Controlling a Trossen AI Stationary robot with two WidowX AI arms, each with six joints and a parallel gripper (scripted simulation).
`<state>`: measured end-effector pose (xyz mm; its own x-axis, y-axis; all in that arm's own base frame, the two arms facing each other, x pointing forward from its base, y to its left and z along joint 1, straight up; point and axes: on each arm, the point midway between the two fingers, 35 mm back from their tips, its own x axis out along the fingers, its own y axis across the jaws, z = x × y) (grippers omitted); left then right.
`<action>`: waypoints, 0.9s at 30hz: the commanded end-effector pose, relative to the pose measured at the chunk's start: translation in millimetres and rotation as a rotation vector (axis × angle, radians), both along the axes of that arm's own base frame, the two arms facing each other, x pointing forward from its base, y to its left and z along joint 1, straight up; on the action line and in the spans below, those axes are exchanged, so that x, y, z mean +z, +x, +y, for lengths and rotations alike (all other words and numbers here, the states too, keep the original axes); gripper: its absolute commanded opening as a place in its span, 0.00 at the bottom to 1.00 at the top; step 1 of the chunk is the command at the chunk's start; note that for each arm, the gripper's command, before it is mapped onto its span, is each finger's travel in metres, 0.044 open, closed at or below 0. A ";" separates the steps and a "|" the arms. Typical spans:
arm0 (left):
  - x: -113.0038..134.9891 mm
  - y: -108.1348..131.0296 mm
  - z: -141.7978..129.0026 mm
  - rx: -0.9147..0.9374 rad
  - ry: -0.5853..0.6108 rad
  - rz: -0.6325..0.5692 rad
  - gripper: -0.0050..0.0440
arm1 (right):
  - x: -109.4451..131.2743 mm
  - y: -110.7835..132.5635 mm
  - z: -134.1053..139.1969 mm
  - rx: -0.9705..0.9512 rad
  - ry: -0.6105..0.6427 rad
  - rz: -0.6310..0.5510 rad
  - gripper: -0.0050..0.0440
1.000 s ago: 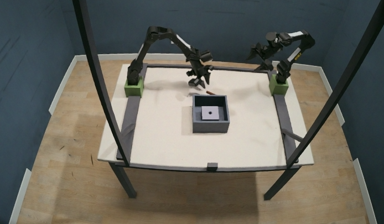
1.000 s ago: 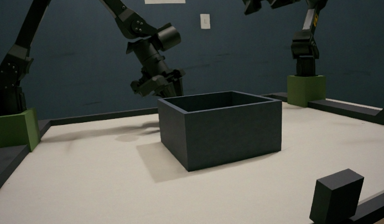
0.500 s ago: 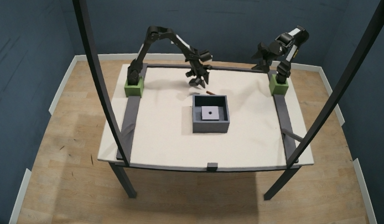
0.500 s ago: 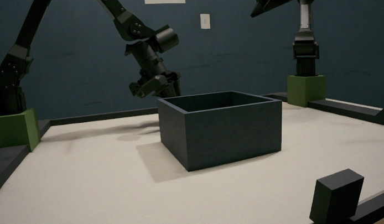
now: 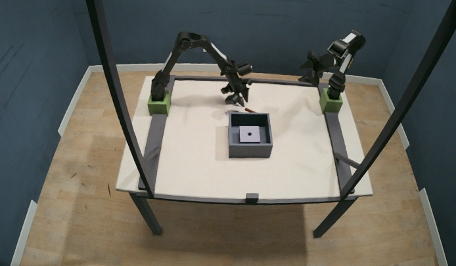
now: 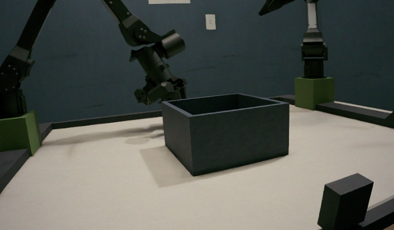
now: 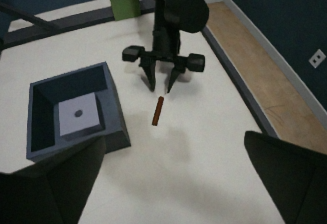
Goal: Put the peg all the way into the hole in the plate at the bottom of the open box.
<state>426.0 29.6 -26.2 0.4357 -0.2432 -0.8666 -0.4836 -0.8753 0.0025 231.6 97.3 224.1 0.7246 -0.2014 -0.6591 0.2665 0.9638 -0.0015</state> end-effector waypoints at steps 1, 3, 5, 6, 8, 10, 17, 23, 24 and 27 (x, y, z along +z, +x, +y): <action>-1.7 11.8 -2.0 0.002 0.007 -0.022 0.45 | 5.8 0.3 0.6 -0.001 0.014 -0.014 1.00; -6.8 14.4 -3.5 0.002 0.007 -0.022 0.45 | 5.8 0.3 0.6 -0.001 0.014 -0.014 1.00; -11.9 17.1 -4.9 0.002 0.007 -0.022 0.45 | 5.8 0.3 0.6 -0.001 0.014 -0.014 1.00; -14.5 18.4 -5.7 0.002 0.007 -0.022 0.45 | 5.8 0.3 0.6 -0.001 0.014 -0.014 1.00; -18.0 20.2 -6.7 0.002 0.007 -0.022 0.45 | 5.8 0.3 0.6 -0.001 0.014 -0.014 1.00; -20.5 21.6 -7.5 0.001 0.006 -0.022 0.45 | 5.8 0.3 0.6 -0.001 0.014 -0.014 1.00; -25.1 23.9 -8.5 0.001 0.006 -0.023 0.40 | 5.8 0.3 0.6 -0.001 0.014 -0.014 1.00; -21.7 21.9 -8.1 0.000 0.005 -0.026 0.29 | 5.8 0.3 0.6 -0.001 0.014 -0.014 1.00; -21.7 21.9 -8.1 0.000 0.005 -0.026 0.29 | 5.8 0.3 0.6 -0.001 0.014 -0.014 1.00; -21.7 21.9 -8.1 0.000 0.005 -0.026 0.24 | 5.8 0.3 0.6 -0.001 0.014 -0.014 1.00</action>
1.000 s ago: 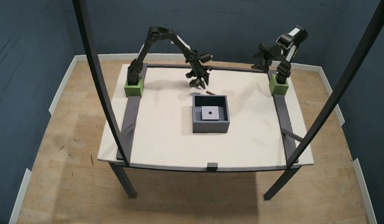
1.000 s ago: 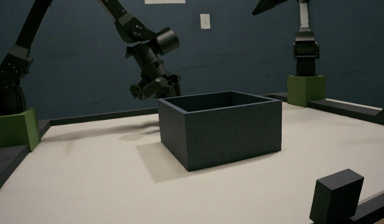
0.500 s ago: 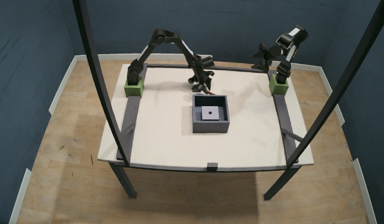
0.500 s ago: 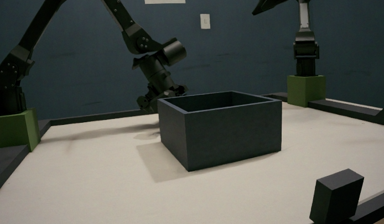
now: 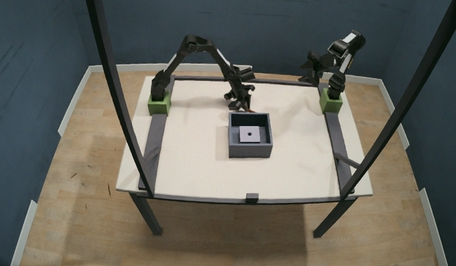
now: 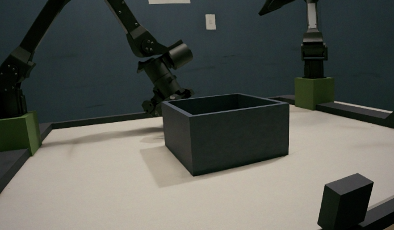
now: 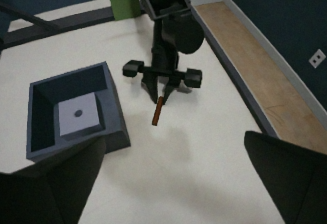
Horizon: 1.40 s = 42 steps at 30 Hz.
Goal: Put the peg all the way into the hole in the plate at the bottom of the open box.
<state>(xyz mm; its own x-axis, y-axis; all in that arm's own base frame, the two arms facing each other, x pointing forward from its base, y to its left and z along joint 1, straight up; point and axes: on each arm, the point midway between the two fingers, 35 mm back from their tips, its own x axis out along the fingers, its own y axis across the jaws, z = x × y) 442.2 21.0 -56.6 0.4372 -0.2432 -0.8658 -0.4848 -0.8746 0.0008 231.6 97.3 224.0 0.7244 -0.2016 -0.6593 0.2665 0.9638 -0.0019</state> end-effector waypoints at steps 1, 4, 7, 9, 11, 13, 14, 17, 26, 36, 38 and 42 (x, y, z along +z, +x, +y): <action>8.6 5.6 0.5 0.001 0.004 -0.024 0.24 | 5.9 0.3 0.6 -0.001 0.014 -0.014 1.00; 8.6 5.6 0.5 0.001 0.004 -0.024 0.20 | 5.9 0.3 0.6 -0.001 0.014 -0.014 1.00; 8.6 5.6 0.5 0.001 0.004 -0.024 0.19 | 5.9 0.3 0.6 -0.001 0.014 -0.014 1.00; 6.1 1.4 0.3 0.002 0.004 -0.016 0.16 | 5.9 0.3 0.6 -0.001 0.014 -0.014 1.00; 8.5 4.6 0.7 0.001 0.004 -0.024 0.10 | 5.9 0.3 0.6 -0.001 0.014 -0.014 1.00; 14.3 3.9 0.7 0.002 0.007 -0.030 0.15 | 5.9 0.3 0.6 -0.001 0.014 -0.014 1.00; 18.7 6.4 1.1 0.002 0.008 -0.037 0.15 | 5.9 0.3 0.6 -0.001 0.014 -0.014 1.00; 34.9 9.6 1.6 0.002 0.009 -0.047 0.15 | 5.9 0.3 0.6 -0.001 0.014 -0.014 1.00; 68.9 8.7 2.4 0.002 0.009 -0.048 0.15 | 5.9 0.3 0.6 -0.001 0.014 -0.014 1.00; 70.5 6.0 3.6 -0.226 0.241 -0.090 0.15 | 5.9 0.3 0.6 -0.001 0.014 -0.014 1.00; 69.3 4.3 3.5 -0.266 0.281 -0.096 0.15 | 5.9 0.3 0.6 -0.001 0.014 -0.014 1.00; 73.4 5.3 5.6 -0.437 0.457 -0.138 0.15 | 5.9 0.3 0.6 -0.001 0.014 -0.014 1.00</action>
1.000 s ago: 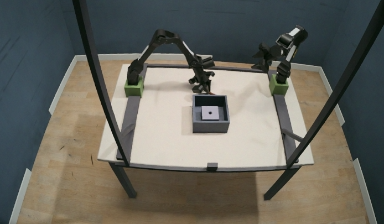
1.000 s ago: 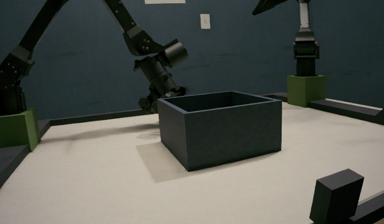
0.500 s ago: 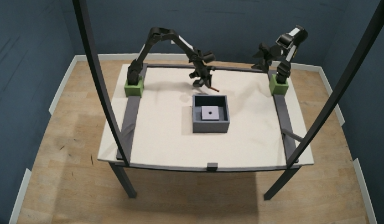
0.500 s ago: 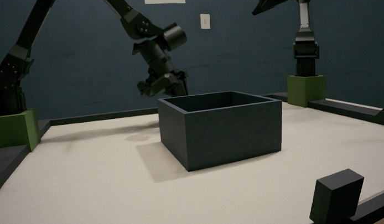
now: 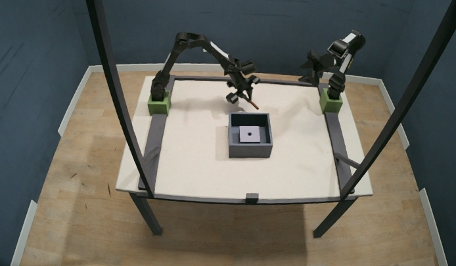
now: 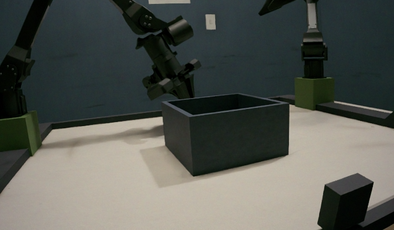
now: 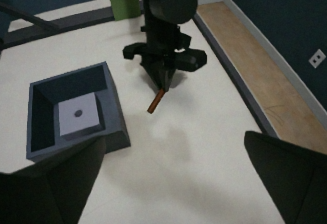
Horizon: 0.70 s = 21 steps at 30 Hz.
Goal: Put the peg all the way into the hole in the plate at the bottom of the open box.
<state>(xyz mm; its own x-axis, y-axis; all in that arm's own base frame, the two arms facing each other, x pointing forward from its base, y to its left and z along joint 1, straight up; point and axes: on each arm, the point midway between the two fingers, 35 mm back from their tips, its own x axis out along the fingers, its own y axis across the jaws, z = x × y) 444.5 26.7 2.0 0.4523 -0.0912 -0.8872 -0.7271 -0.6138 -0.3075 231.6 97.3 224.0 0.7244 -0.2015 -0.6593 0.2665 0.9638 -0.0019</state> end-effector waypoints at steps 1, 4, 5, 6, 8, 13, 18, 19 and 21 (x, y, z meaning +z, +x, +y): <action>16.3 3.4 0.8 -0.154 0.159 -0.069 0.15 | 5.9 0.3 0.6 -0.001 0.014 -0.014 1.00; 19.6 4.3 2.5 -0.282 0.292 -0.099 0.15 | 5.9 0.3 0.6 -0.001 0.014 -0.014 1.00; 20.0 4.3 2.6 -0.310 0.321 -0.106 0.15 | 5.9 0.3 0.6 -0.001 0.014 -0.014 1.00; 21.1 4.6 3.3 -0.348 0.360 -0.116 0.15 | 5.9 0.3 0.6 -0.001 0.014 -0.014 1.00; 22.7 4.7 3.9 -0.445 0.460 -0.139 0.15 | 5.9 0.3 0.6 -0.001 0.014 -0.014 1.00; 25.5 5.6 6.0 -0.533 0.552 -0.160 0.15 | 5.9 0.3 0.6 -0.001 0.014 -0.014 1.00; 30.9 6.9 8.5 -0.753 0.780 -0.214 0.15 | 5.9 0.3 0.6 -0.001 0.014 -0.014 1.00; 31.7 7.0 9.7 -0.779 0.809 -0.218 0.15 | 5.9 0.3 0.6 -0.001 0.014 -0.014 1.00; 32.9 7.1 10.9 -0.841 0.873 -0.233 0.15 | 5.9 0.3 0.6 -0.001 0.014 -0.014 1.00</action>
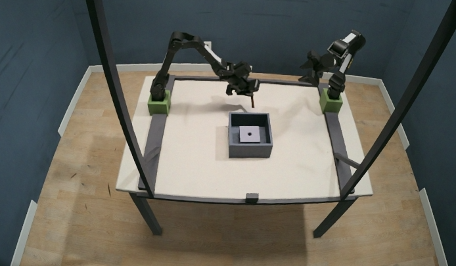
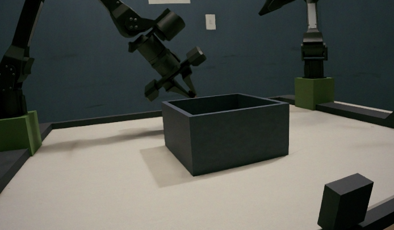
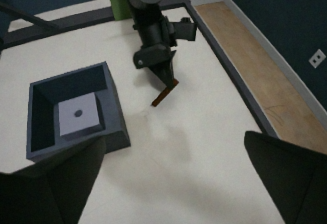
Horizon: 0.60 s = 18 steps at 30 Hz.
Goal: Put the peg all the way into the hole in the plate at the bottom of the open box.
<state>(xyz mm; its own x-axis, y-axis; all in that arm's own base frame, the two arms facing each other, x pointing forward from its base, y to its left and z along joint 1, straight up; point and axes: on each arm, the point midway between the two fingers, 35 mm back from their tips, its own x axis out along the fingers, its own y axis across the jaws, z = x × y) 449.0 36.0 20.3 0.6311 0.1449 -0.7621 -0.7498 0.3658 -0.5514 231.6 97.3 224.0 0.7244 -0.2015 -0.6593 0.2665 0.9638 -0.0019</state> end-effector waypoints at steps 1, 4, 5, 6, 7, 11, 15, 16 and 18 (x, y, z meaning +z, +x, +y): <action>15.4 2.7 3.1 -0.131 0.131 -0.073 0.15 | 5.9 0.3 0.6 -0.001 0.014 -0.014 1.00; 17.1 3.1 3.6 -0.240 0.234 -0.099 0.15 | 5.9 0.3 0.6 -0.001 0.014 -0.014 1.00; 17.7 3.1 4.0 -0.280 0.274 -0.108 0.15 | 5.9 0.3 0.6 -0.001 0.014 -0.014 1.00; 19.2 3.4 4.6 -0.321 0.318 -0.118 0.15 | 5.9 0.3 0.6 -0.001 0.014 -0.014 1.00; 19.2 3.4 4.6 -0.321 0.318 -0.118 0.15 | 5.9 0.3 0.6 -0.001 0.014 -0.014 1.00; 15.0 2.8 6.1 -0.453 0.444 -0.134 0.15 | 5.9 0.3 0.6 -0.001 0.014 -0.014 1.00; 19.7 3.9 8.1 -0.601 0.595 -0.169 0.15 | 5.9 0.3 0.6 -0.001 0.014 -0.014 1.00; 14.3 3.0 8.3 -0.630 0.615 -0.163 0.15 | 5.9 0.3 0.6 -0.001 0.014 -0.014 1.00; 14.4 3.0 8.9 -0.691 0.676 -0.175 0.15 | 5.9 0.3 0.6 -0.001 0.014 -0.014 1.00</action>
